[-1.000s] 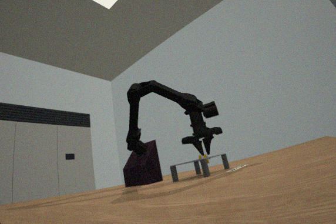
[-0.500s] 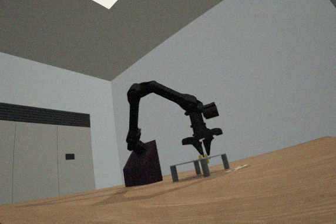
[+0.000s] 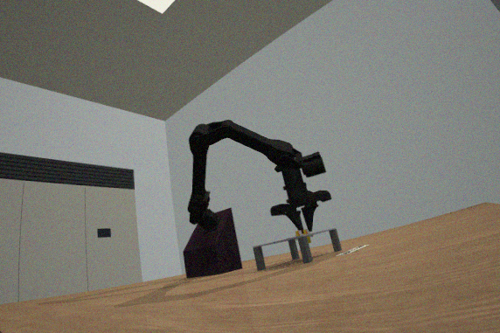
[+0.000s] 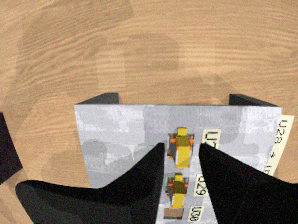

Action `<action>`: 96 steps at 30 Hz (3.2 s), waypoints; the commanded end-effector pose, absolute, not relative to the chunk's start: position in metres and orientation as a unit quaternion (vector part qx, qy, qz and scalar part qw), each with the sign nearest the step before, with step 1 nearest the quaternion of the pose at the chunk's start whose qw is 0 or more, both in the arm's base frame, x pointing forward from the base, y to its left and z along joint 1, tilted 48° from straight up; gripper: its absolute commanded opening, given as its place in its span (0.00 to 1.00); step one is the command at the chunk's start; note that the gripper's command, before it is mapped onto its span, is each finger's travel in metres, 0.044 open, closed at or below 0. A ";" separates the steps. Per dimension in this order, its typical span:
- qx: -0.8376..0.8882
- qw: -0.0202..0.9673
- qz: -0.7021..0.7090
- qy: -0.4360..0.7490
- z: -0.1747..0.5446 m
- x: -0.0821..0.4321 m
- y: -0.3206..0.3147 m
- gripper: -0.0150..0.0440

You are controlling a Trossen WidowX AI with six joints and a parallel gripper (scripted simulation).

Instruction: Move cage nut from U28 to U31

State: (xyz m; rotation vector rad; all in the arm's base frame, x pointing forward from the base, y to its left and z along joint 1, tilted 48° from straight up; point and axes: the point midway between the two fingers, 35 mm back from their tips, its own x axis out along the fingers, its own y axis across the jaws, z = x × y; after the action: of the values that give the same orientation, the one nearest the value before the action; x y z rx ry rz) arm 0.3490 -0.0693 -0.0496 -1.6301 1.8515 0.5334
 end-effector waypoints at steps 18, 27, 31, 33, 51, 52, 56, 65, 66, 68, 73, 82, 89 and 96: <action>-0.615 0.304 0.201 0.699 -0.050 0.349 -0.069 0.34; -0.615 0.304 0.201 0.699 -0.050 0.349 -0.069 0.30; -0.615 0.304 0.201 0.699 -0.050 0.349 -0.069 0.30; -0.615 0.304 0.201 0.699 -0.050 0.349 -0.069 0.30; -0.617 0.303 0.203 0.698 -0.050 0.348 -0.069 0.30; -0.617 0.303 0.203 0.698 -0.050 0.347 -0.069 0.30; -0.617 0.303 0.203 0.698 -0.050 0.347 -0.069 0.30; -0.617 0.303 0.203 0.698 -0.050 0.346 -0.069 0.30; -0.617 0.303 0.203 0.698 -0.050 0.346 -0.069 0.30; -0.617 0.303 0.203 0.698 -0.050 0.345 -0.068 0.30; -0.617 0.303 0.203 0.698 -0.050 0.345 -0.068 0.30; -0.617 0.303 0.203 0.698 -0.049 0.345 -0.067 0.30; -0.617 0.303 0.203 0.698 -0.049 0.345 -0.067 0.30; -0.619 0.303 0.202 0.696 -0.049 0.344 -0.067 0.30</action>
State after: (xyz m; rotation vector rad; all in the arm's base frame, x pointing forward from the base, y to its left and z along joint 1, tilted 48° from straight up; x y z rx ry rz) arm 0.3446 -0.0670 -0.0486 -1.6388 1.8480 0.5396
